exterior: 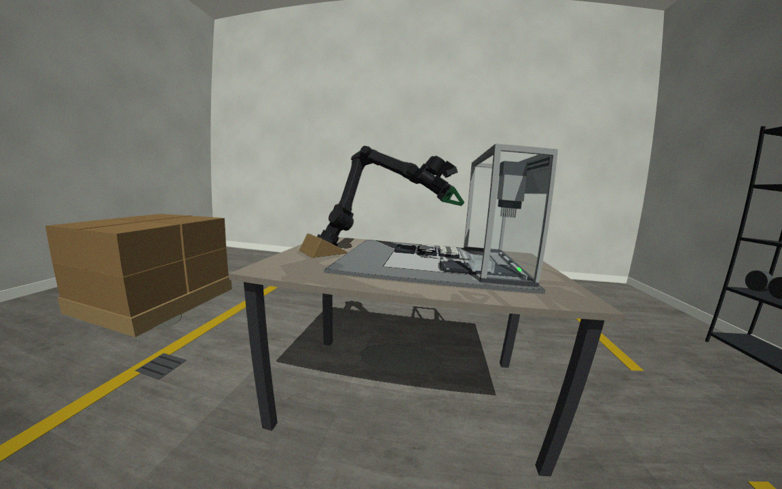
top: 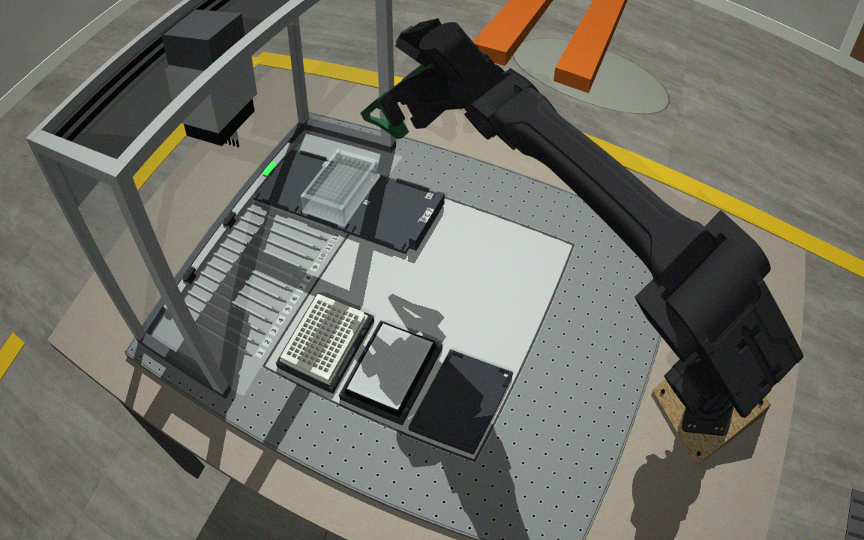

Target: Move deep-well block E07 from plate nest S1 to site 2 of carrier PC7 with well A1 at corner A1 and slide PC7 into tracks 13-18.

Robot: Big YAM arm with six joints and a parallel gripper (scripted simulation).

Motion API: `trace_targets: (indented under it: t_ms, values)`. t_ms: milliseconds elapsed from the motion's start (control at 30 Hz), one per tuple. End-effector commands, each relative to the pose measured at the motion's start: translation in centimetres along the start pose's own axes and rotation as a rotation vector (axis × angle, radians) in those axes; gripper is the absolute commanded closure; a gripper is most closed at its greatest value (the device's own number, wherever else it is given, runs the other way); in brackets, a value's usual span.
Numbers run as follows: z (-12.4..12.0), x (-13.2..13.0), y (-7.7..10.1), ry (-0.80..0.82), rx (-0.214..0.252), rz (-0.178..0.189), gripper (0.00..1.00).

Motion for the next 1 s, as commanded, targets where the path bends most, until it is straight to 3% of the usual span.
trace_targets:
  t_ms: [0, 133, 200, 233, 300, 700, 767, 800, 933, 967]
  values:
    - [1.6, -0.2, 2.1, 0.048, -0.058, -0.011, 0.00]
    - [0.7, -0.6, 3.4, 0.045, -0.053, -0.012, 0.00]
    - [0.7, -0.6, 3.4, 0.045, -0.053, -0.012, 0.00]
    - [-0.5, -1.7, 2.9, 0.026, -0.029, -0.018, 0.00]
    - [-0.1, -0.9, 4.4, 0.042, -0.047, -0.014, 0.00]
    - [-2.6, -2.0, 8.2, 0.046, -0.046, -0.014, 0.00]
    - [-2.6, -2.0, 8.2, 0.046, -0.046, -0.014, 0.00]
    - [-3.6, -2.9, 7.9, 0.025, -0.024, -0.018, 0.00]
    - [-3.8, -2.5, 9.9, 0.038, -0.036, -0.016, 0.00]
    - [-1.0, -1.8, 9.8, 0.070, -0.035, -0.010, 0.00]
Point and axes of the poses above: the point where the finger pads meet when closed, its own y axis back along the fingers, its own x axis across the jaws, z = x × y, the point moved 7 cm from there along y, back along the fingers, and after that the axes turned 1 degree about y, right-handed, at the moved point
